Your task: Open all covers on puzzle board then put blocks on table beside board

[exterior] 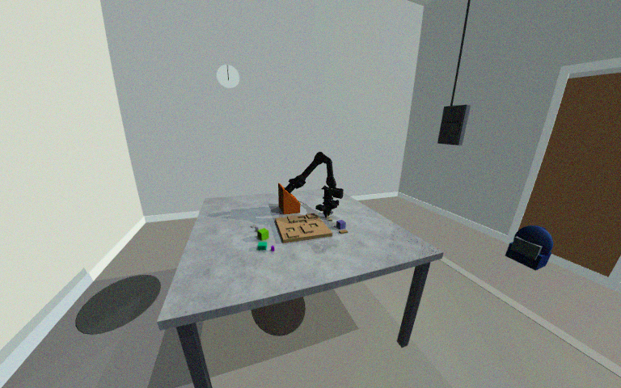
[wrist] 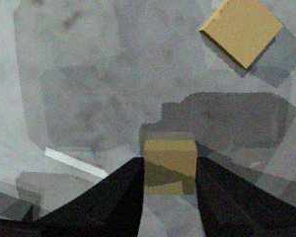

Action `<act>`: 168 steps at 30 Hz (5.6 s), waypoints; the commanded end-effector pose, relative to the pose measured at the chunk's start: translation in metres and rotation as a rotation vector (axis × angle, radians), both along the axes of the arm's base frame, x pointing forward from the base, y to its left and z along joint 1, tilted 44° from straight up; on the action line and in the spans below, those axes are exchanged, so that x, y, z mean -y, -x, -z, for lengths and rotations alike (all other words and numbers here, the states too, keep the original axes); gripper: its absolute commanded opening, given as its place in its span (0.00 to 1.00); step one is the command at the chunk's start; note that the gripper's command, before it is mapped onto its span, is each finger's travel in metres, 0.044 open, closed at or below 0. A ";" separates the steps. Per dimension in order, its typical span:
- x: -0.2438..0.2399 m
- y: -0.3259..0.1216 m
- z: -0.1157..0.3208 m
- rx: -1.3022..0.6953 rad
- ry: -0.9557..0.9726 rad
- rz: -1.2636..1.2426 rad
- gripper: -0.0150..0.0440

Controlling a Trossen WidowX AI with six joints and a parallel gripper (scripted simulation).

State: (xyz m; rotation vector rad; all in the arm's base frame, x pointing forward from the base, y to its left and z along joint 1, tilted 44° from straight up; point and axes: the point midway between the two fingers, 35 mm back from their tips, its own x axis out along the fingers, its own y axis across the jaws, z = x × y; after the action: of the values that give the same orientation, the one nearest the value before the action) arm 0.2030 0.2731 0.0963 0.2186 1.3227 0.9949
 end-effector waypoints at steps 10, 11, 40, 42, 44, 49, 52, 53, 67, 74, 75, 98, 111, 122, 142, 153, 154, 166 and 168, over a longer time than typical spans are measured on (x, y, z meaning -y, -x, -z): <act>0.000 0.000 -0.001 0.001 -0.001 0.000 0.92; 0.000 0.000 -0.001 0.001 0.000 0.000 0.97; 0.056 -0.013 -0.050 -0.018 0.015 0.027 0.87; 0.059 -0.022 -0.047 -0.043 0.024 0.055 0.78; 0.062 -0.030 -0.043 -0.068 0.033 0.083 0.69; 0.070 -0.052 -0.032 -0.129 0.052 0.154 0.47; 0.077 -0.065 -0.025 -0.164 0.062 0.196 0.33; 0.079 -0.070 -0.023 -0.176 0.065 0.210 0.29; 0.120 -0.123 0.018 -0.348 0.103 0.405 0.25; 0.143 -0.145 0.042 -0.444 0.113 0.501 0.25; 0.146 -0.148 0.045 -0.457 0.114 0.515 0.25; 0.232 -0.189 0.134 -0.780 0.116 0.822 0.25; 0.245 -0.191 0.165 -0.855 0.111 0.885 0.25; 0.219 -0.188 0.195 -0.857 0.109 0.883 0.25; 0.211 -0.186 0.205 -0.857 0.109 0.883 0.25; 0.214 -0.184 0.210 -0.837 0.107 0.863 0.25; 0.214 -0.184 0.210 -0.816 0.105 0.842 0.25; 0.220 -0.185 0.203 -0.083 0.030 0.100 0.25; 0.221 -0.185 0.202 0.053 0.016 -0.038 0.25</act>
State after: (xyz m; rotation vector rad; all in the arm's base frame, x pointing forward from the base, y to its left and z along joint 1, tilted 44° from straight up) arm 0.3875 0.0548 -0.1093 0.5164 1.5136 0.6924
